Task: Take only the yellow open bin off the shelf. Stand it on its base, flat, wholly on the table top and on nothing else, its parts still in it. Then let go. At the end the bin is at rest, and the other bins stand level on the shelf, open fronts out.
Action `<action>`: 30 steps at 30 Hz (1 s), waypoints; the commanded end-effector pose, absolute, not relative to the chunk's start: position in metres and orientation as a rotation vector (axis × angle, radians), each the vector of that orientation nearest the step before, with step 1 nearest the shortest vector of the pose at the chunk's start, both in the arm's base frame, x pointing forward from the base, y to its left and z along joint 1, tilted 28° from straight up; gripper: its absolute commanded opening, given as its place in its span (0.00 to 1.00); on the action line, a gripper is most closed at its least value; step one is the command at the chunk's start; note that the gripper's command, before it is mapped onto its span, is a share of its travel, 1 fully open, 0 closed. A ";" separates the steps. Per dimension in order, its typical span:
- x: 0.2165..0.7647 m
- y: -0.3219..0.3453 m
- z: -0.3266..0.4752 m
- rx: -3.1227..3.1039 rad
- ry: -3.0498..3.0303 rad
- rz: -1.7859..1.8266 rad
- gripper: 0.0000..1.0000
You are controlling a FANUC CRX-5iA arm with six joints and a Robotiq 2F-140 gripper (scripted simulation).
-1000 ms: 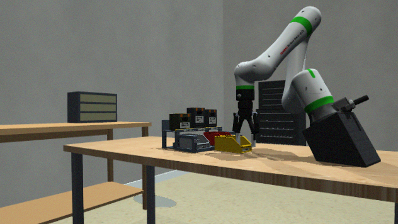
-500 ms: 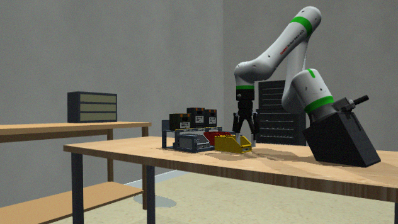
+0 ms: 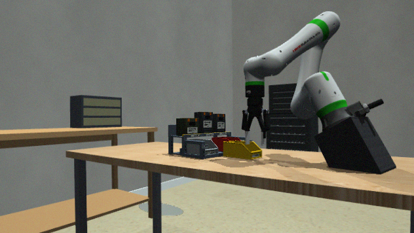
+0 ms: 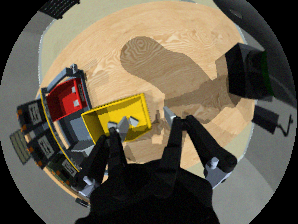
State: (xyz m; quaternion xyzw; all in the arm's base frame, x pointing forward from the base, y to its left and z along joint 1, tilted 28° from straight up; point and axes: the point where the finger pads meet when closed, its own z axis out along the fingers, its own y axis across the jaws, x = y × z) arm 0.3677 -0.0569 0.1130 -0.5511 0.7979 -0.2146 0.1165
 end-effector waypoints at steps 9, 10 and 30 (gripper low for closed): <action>0.351 -0.048 0.145 -1.613 2.336 -0.630 0.57; 0.347 -0.046 0.155 -1.613 2.336 -0.630 0.57; 0.336 -0.041 0.176 -1.613 2.336 -0.630 0.57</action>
